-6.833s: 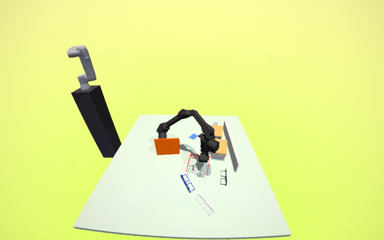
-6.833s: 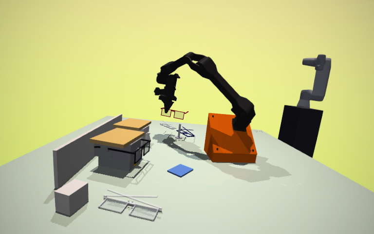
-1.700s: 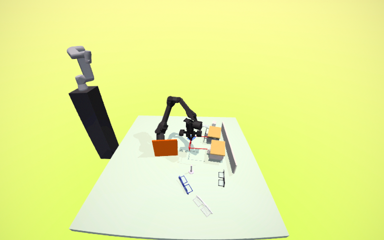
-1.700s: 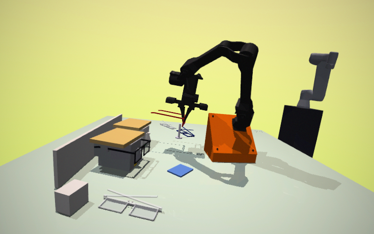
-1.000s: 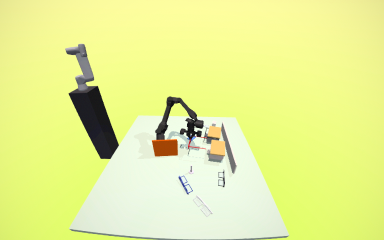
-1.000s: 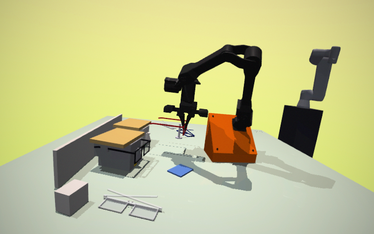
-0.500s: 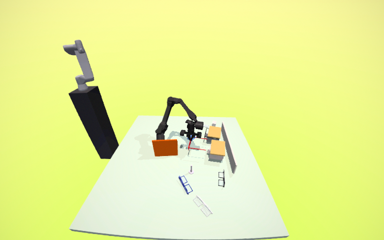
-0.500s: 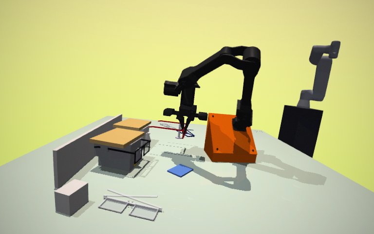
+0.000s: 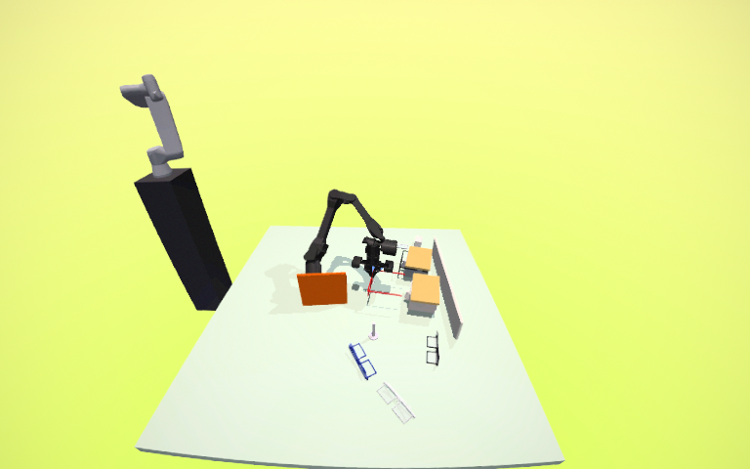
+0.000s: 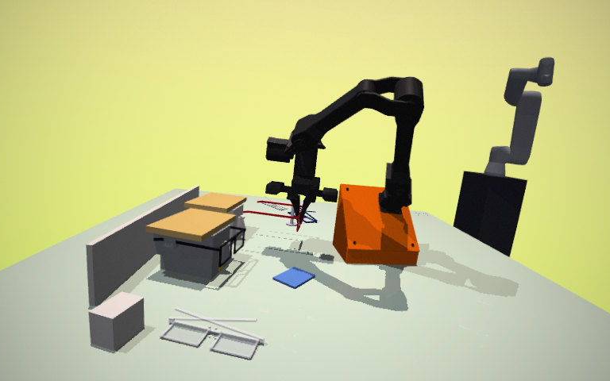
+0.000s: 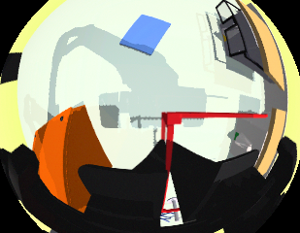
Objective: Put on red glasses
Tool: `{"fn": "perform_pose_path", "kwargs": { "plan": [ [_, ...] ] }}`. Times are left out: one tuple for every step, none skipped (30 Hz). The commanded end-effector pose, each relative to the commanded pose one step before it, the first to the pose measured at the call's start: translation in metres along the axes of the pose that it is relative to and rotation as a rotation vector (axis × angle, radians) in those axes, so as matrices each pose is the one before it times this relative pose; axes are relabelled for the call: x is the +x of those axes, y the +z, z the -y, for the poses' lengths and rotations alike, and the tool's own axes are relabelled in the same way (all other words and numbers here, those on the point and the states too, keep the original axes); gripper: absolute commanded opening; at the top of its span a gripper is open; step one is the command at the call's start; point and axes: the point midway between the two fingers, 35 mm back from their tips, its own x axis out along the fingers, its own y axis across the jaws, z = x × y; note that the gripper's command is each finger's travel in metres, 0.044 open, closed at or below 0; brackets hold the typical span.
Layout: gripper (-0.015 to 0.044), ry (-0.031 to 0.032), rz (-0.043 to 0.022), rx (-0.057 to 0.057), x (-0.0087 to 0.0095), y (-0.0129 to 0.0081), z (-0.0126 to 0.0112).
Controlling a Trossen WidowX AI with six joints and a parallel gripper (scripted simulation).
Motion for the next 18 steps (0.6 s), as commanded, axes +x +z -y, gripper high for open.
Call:
{"fn": "perform_pose_path", "kwargs": {
  "plan": [
    [0.0000,0.00743,0.00531,0.0081,0.00550,-0.00050,-0.00248],
    [0.0000,0.00001,0.00005,0.0000,0.00097,-0.00003,0.00001],
    [0.0000,0.00001,0.00005,0.0000,0.00097,-0.00003,0.00001],
    [0.0000,0.00001,0.00005,0.0000,0.00096,-0.00004,0.00001],
    [0.0000,0.00001,0.00005,0.0000,0.00096,-0.00005,0.00001],
    [0.0000,0.00001,0.00005,0.0000,0.00095,-0.00005,0.00001],
    [0.0000,0.00001,0.00005,0.0000,0.00095,-0.00006,0.00001],
    [0.0000,0.00001,0.00004,0.0000,0.00094,-0.00007,0.00001],
    [0.0000,0.00001,0.00004,0.0000,0.00094,-0.00009,0.00001],
    [0.0000,0.00001,0.00004,0.0000,0.00093,-0.00010,0.00001],
    [0.0000,0.00001,0.00004,0.0000,0.00092,-0.00012,0.00001],
    [0.0000,0.00001,0.00002,0.0000,0.00056,-0.00007,0.00001],
    [0.0000,0.00001,0.00002,0.0000,0.00043,-0.00004,0.00000],
    [0.0000,0.00000,0.00001,0.0000,0.00015,-0.00001,-0.00001],
    [0.0000,0.00000,0.00001,0.0000,0.00013,-0.00002,-0.00004],
    [0.0000,0.00000,0.00000,0.0000,0.00012,-0.00002,-0.00006],
    [0.0000,0.00000,0.00000,0.0000,0.00010,-0.00002,-0.00007],
    [0.0000,0.00000,0.00000,0.0000,0.00009,-0.00002,-0.00007]
  ]
}}
